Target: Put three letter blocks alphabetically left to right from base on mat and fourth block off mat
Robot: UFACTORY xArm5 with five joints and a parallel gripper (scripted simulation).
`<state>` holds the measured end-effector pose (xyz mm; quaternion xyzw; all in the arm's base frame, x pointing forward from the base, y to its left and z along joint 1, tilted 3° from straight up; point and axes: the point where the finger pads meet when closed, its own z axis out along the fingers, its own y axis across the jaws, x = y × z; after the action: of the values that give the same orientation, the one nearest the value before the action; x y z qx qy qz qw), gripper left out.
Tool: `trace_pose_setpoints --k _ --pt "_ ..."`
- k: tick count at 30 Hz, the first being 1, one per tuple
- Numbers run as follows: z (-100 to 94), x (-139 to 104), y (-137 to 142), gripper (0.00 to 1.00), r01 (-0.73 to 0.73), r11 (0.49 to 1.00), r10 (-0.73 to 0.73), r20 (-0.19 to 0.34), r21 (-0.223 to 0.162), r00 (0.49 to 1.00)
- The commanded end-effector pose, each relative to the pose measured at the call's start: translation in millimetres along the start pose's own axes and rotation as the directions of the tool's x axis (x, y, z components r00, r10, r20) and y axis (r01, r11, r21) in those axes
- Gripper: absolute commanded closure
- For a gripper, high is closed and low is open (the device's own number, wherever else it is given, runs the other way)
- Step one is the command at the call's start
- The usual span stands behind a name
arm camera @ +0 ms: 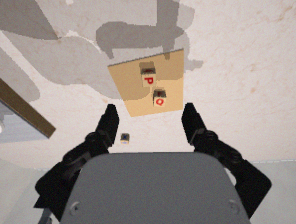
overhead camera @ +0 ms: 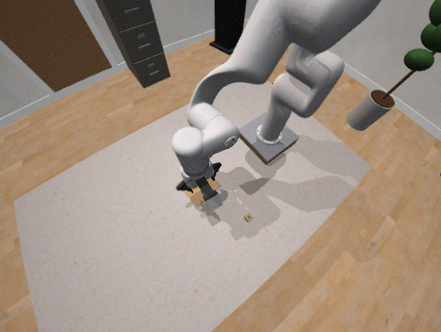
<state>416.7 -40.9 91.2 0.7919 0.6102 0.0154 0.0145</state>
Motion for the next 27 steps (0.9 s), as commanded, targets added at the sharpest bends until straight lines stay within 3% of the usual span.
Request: trace_pose_setpoints --k 1,7,13,22,24,25,27 --pt "-0.5 -3.6 3.1 0.0 -0.139 0.99 0.139 -0.001 -0.004 0.99" --pt "-0.1 -6.5 4.5 0.0 -0.238 0.971 0.238 -0.001 -0.004 0.971" --pt "0.8 -11.8 6.9 0.0 -0.414 0.91 0.414 -0.001 -0.004 0.91" --pt "1.9 -18.2 9.8 0.0 -0.608 0.794 0.608 -0.001 -0.004 0.794" --pt "1.9 -18.2 9.8 0.0 -0.608 0.794 0.608 -0.001 -0.004 0.794" --pt "2.3 -20.3 10.7 0.0 -0.664 0.748 0.664 -0.001 -0.004 0.748" --pt "2.5 -21.5 11.1 0.0 -0.693 0.72 0.693 -0.001 -0.004 0.72"
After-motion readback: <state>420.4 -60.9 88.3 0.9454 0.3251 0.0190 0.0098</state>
